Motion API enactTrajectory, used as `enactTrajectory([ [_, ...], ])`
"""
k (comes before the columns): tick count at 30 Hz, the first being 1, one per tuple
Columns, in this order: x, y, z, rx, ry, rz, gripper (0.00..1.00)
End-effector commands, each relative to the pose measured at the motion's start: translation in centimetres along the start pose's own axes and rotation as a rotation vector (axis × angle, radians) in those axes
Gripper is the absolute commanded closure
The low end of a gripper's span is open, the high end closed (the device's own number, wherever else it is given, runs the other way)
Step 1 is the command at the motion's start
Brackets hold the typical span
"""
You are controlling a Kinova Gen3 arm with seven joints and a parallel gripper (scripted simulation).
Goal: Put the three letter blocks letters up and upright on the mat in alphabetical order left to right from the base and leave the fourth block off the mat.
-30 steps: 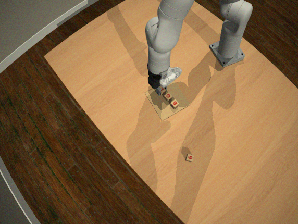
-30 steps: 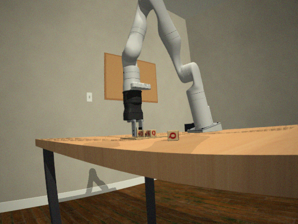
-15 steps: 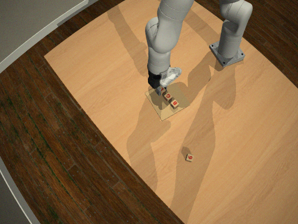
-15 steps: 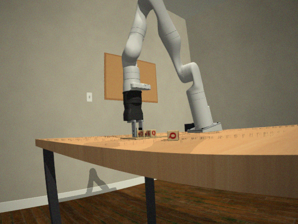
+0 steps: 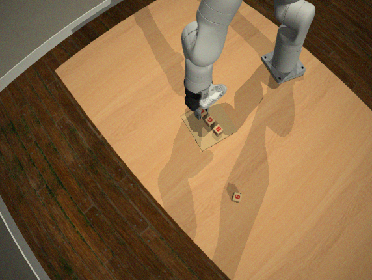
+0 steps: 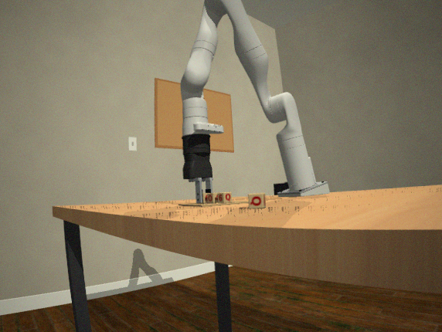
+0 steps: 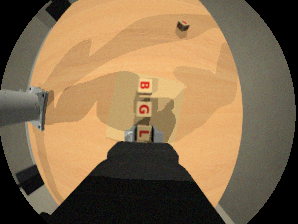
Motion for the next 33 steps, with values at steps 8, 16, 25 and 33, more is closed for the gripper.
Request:
enactTrajectory([
  [8,0.04,-0.01,0.04,0.000,0.001,0.000,0.51],
  [16,0.04,-0.01,0.04,0.000,0.001,0.000,0.45],
  [25,0.04,-0.01,0.04,0.000,0.001,0.000,0.27],
  [33,0.04,-0.01,0.04,0.000,0.001,0.000,0.21],
])
Point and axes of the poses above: the point where the finger pads meet when closed, its own x axis back along the fingers, its own z axis across the jaws, y = z × x, the point moved 6 cm from there along x, back along the fingers, and after that the axes turned 15 degrees about -x, right-handed, at the moved point
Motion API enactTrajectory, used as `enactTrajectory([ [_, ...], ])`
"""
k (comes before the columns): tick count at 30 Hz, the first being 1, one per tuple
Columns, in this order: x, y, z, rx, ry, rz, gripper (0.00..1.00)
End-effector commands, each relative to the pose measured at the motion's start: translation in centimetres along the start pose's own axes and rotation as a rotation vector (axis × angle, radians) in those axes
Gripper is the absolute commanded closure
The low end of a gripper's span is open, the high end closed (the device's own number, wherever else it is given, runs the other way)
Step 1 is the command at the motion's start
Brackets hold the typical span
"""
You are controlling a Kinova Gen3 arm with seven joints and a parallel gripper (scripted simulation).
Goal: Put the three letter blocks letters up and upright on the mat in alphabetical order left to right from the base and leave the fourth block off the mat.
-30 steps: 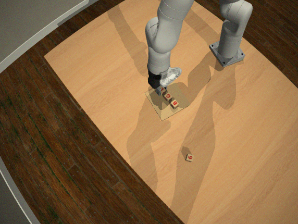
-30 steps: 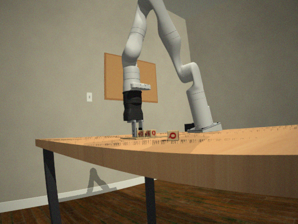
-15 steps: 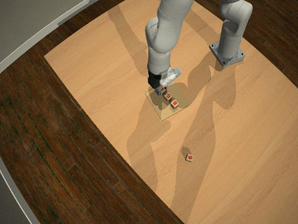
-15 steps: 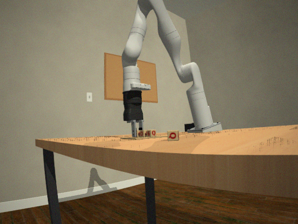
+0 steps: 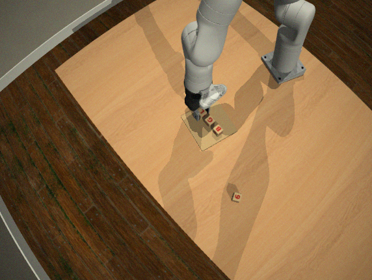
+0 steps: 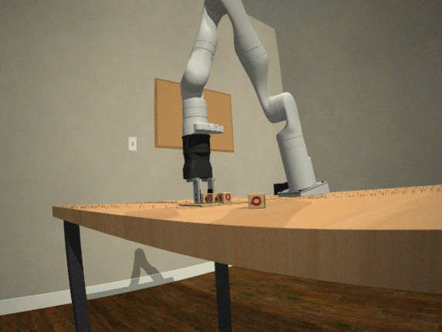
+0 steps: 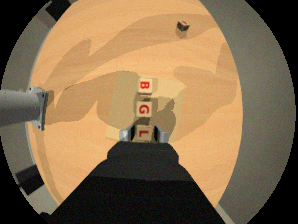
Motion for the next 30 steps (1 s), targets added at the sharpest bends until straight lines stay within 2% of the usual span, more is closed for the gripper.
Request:
enactTrajectory([
  [1,0.0,0.0,0.0,0.000,0.001,0.000,0.21],
  [7,0.2,0.0,0.0,0.000,0.001,0.000,0.21],
  [15,1.5,0.0,0.0,0.000,0.001,0.000,0.21],
  [30,8.1,0.0,0.0,0.000,0.001,0.000,0.21],
])
Point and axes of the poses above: the point where the finger pads meet when closed, its own x axis back along the fingers, its own z axis across the jaws, y = z × x, the point moved 6 cm from there along x, back along the fingers, and after that the axes turned 15 degrees about -x, right-handed, at the moved point
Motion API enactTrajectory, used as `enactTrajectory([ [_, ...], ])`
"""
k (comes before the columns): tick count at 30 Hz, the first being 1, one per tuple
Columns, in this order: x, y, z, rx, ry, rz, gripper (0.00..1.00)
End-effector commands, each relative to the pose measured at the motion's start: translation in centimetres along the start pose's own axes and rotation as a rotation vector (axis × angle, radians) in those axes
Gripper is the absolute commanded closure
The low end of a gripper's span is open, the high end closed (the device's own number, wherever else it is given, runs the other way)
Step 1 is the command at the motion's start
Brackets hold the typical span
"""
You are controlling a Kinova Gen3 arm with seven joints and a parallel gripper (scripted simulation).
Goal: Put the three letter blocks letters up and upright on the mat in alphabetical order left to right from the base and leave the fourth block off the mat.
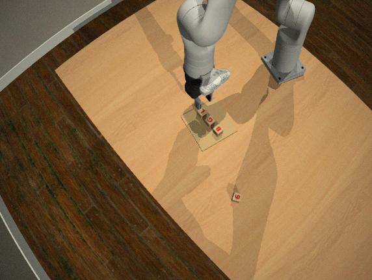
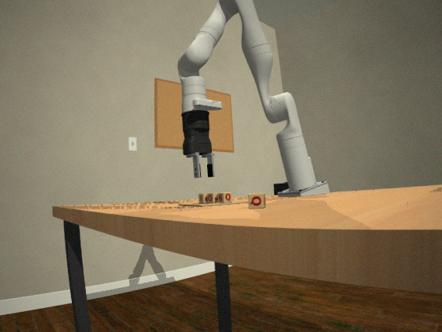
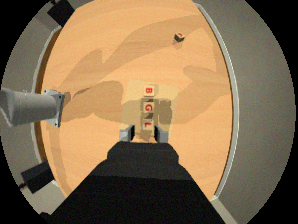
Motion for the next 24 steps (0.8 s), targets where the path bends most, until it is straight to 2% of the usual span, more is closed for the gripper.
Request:
enactTrajectory([
  [1,1.35,-0.69,0.46,0.011,0.026,0.017,0.21],
  [11,2.34,-0.67,0.44,0.011,0.026,0.017,0.21],
  [12,2.34,-0.67,0.44,0.011,0.026,0.017,0.00],
  [24,2.34,-0.67,0.44,0.011,0.026,0.017,0.00],
])
Point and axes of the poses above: the point where the finger pads meet when closed, its own x axis back along the fingers, its own z axis across the jaws, y = z × x, the point moved 6 cm from there along x, back along the fingers, and after that the axes turned 15 degrees about -x, right-handed, at the moved point
